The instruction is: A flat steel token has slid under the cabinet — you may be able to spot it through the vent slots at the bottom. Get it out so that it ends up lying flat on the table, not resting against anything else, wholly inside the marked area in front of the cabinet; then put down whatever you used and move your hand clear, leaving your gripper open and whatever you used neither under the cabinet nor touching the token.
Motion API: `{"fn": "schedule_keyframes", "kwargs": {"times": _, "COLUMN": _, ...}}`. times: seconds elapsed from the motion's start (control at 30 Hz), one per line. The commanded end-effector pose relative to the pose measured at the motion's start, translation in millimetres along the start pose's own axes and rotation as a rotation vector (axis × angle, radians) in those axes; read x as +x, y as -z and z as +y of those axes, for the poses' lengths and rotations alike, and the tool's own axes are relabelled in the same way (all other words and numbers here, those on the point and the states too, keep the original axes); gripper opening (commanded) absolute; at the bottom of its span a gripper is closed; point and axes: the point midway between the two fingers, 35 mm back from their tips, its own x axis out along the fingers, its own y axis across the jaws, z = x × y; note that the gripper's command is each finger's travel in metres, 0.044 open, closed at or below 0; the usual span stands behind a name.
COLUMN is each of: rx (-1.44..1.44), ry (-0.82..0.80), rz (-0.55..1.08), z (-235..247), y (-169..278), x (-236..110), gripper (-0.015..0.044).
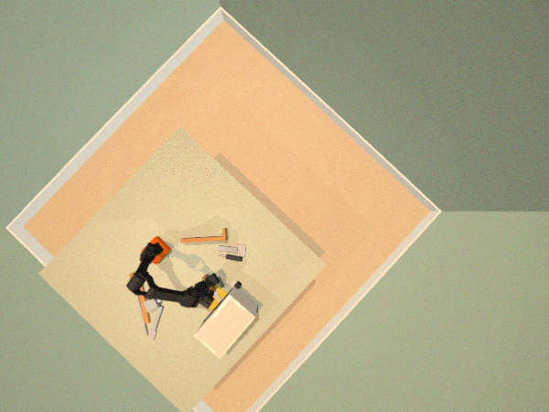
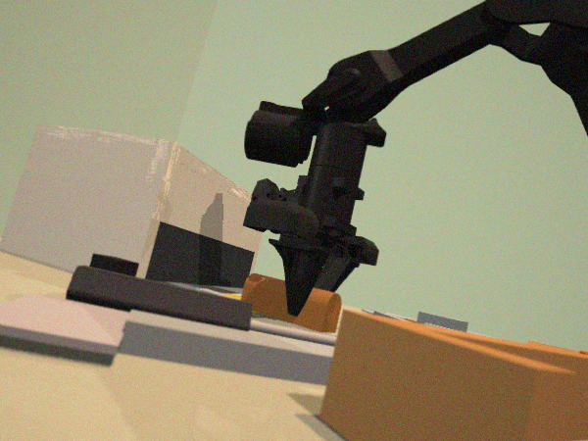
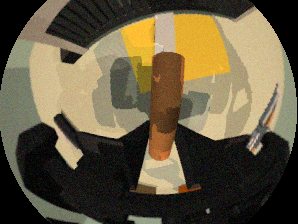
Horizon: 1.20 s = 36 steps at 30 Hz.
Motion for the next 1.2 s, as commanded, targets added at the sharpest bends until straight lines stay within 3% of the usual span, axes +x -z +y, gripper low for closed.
{"fn": "schedule_keyframes", "kwargs": {"times": 0.0, "rx": 0.004, "ry": 0.007, "rz": 0.002, "z": -3.1, "y": 1.4, "x": 1.0, "gripper": 0.0000}}
{"fn": "schedule_keyframes", "kwargs": {"times": 1.17, "rx": 0.004, "ry": 0.007, "rz": 0.005, "z": -0.7, "y": 40.7, "x": 1.4, "gripper": 0.0000}}
